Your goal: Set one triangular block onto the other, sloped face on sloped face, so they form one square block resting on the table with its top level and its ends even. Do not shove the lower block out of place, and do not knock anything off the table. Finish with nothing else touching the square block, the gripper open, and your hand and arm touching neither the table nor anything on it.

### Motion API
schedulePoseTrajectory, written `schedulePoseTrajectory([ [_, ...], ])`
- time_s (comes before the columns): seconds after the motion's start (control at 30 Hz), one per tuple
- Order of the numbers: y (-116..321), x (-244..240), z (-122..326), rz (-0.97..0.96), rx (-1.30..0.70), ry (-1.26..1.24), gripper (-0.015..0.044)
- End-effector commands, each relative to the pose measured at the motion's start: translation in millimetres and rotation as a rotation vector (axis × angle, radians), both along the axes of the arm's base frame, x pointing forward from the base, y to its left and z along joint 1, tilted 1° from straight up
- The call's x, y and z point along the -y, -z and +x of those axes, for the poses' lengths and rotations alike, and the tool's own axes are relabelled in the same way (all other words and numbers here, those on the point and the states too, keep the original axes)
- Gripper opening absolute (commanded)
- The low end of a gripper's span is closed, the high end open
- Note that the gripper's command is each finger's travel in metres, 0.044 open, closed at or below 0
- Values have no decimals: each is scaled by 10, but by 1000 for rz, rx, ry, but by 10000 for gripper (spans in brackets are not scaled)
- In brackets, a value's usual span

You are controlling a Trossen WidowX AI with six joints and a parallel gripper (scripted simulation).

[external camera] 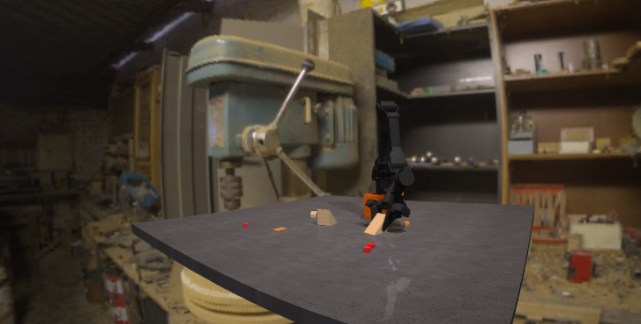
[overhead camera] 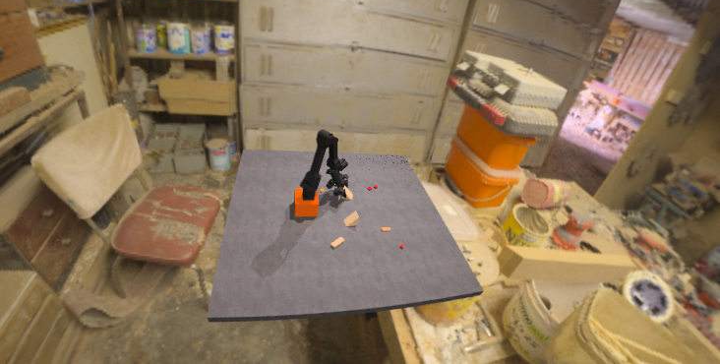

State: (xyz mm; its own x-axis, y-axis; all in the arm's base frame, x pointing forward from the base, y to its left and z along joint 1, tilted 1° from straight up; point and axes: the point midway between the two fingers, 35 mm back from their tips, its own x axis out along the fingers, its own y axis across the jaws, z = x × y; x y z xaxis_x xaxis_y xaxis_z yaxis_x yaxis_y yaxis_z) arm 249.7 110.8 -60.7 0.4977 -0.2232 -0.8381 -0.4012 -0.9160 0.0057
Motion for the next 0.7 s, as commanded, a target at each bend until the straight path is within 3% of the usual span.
schedulePoseTrajectory([
  [0.0, 7, -3, -4, 1, -5, -6, 197],
  [0.27, -29, 0, 0, 0, 0, 0, 6],
  [0.47, -33, 6, 5, 6, -19, 0, 0],
  [0.67, -115, 38, 74, 67, -166, 2, 0],
])
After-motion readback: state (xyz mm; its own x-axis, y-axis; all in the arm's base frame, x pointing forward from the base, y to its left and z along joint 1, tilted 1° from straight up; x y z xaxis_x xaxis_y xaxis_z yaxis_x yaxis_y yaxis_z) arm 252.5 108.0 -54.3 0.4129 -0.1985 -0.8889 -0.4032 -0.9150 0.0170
